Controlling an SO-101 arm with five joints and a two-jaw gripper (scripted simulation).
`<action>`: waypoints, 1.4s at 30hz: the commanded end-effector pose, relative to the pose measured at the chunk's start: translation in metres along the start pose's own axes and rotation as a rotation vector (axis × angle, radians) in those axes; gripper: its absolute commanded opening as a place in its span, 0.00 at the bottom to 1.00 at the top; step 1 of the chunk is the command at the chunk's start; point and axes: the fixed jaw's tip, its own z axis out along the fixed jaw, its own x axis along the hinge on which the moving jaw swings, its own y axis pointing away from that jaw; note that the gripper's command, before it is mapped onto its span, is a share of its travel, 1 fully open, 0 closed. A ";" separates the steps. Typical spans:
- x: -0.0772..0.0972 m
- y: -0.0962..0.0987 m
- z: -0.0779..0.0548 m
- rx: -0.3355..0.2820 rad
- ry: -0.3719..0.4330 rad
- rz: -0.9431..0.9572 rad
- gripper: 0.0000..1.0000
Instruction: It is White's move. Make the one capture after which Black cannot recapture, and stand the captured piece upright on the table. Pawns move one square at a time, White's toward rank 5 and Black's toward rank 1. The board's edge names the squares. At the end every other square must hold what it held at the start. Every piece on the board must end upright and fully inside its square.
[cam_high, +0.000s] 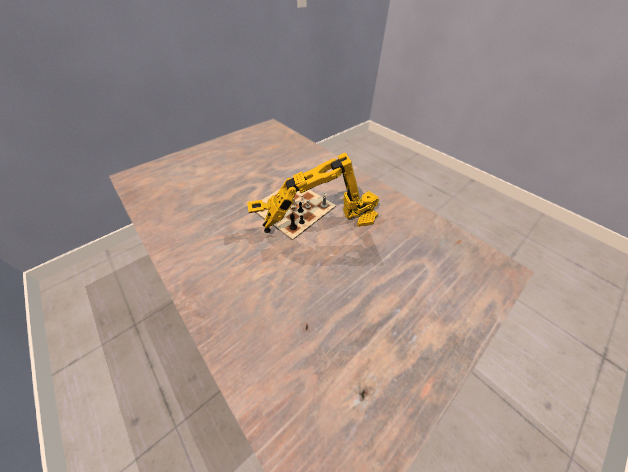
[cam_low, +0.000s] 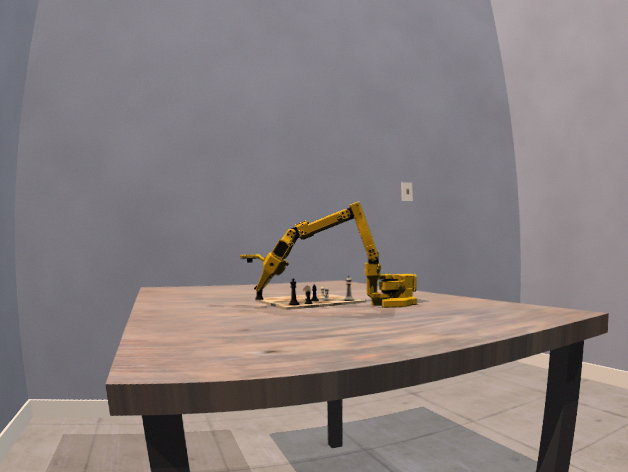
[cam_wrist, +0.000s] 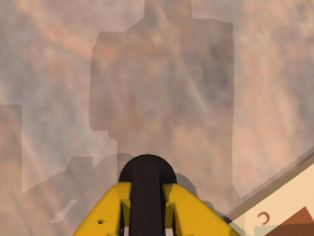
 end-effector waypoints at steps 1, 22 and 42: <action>0.010 0.004 0.005 -0.007 0.031 -0.004 0.00; 0.016 0.004 0.003 -0.007 0.032 -0.004 0.00; 0.004 0.003 -0.002 -0.007 0.031 -0.003 0.00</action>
